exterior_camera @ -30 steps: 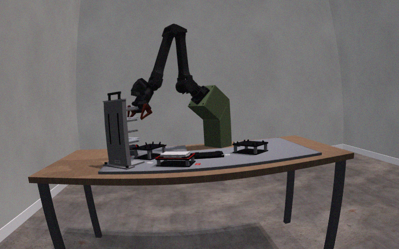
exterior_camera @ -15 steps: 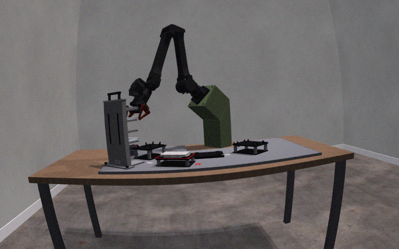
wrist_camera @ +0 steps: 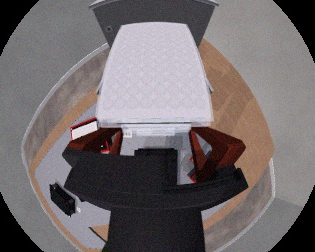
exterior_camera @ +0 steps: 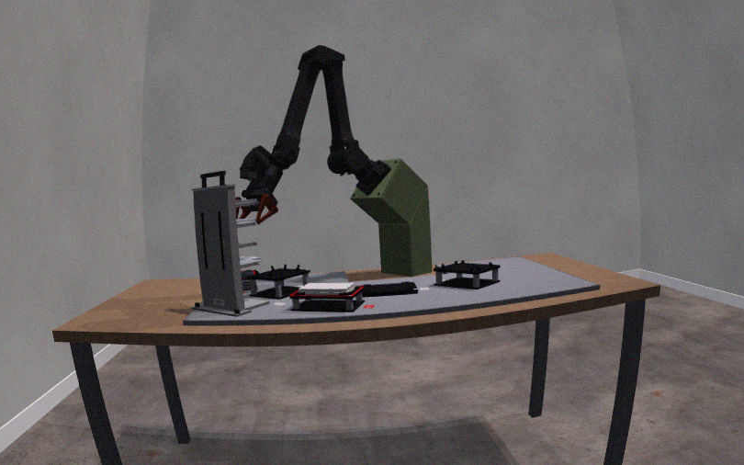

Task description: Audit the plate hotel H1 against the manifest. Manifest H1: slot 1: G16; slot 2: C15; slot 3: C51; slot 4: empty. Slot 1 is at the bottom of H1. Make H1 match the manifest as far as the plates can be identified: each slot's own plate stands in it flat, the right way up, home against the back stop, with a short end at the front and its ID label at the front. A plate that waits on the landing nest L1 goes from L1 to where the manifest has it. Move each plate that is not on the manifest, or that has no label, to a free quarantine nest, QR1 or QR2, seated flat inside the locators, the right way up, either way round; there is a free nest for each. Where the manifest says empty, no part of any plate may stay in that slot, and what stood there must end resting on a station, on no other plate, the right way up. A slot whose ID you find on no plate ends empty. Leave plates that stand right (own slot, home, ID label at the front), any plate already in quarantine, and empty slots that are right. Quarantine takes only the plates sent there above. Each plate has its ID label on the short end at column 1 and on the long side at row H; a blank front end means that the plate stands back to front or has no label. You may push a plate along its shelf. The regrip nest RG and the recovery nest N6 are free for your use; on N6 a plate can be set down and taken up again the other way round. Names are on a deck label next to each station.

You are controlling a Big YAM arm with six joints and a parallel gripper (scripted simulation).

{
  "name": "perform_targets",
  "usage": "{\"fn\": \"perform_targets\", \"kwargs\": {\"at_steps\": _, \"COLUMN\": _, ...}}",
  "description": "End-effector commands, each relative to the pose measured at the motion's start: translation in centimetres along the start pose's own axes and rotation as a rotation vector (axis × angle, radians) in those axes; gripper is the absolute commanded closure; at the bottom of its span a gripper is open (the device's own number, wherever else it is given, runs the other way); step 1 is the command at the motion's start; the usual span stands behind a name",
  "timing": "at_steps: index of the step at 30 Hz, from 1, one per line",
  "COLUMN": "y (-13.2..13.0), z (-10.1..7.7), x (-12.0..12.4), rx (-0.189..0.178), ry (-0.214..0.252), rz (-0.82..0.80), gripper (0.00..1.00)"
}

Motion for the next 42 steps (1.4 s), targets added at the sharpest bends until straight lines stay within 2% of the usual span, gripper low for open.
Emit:
{"fn": "perform_targets", "kwargs": {"at_steps": 1, "y": -0.7, "z": 0.2, "x": -1.8, "rx": 0.013, "ry": -0.038, "rz": -0.013, "gripper": 0.14}}
{"fn": "perform_targets", "kwargs": {"at_steps": 17, "y": -0.7, "z": 0.2, "x": -1.8, "rx": 0.013, "ry": -0.038, "rz": -0.013, "gripper": 0.14}}
{"fn": "perform_targets", "kwargs": {"at_steps": 18, "y": -0.7, "z": 0.5, "x": -2.6, "rx": 0.005, "ry": -0.045, "rz": -0.024, "gripper": 0.14}}
{"fn": "perform_targets", "kwargs": {"at_steps": 21, "y": -0.6, "z": 0.1, "x": -2.6, "rx": 0.008, "ry": -0.055, "rz": -0.026, "gripper": 0.14}}
{"fn": "perform_targets", "kwargs": {"at_steps": 23, "y": -0.4, "z": -0.7, "x": -1.3, "rx": 0.013, "ry": -0.044, "rz": -0.026, "gripper": 0.14}}
{"fn": "perform_targets", "kwargs": {"at_steps": 25, "y": -0.8, "z": -0.9, "x": -1.1, "rx": 0.026, "ry": -0.044, "rz": -0.028, "gripper": 0.14}}
{"fn": "perform_targets", "kwargs": {"at_steps": 42, "y": -0.4, "z": -2.3, "x": 0.4, "rx": 0.025, "ry": -0.043, "rz": -0.025, "gripper": 0.14}}
Point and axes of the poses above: the point where the finger pads meet when closed, its own z axis out along the fingers, its own y axis across the jaws, x = y × z, the point moved 2 cm from there along -z, back along the fingers, and after that the axes turned 11 degrees about -z, right-handed, at the moved point
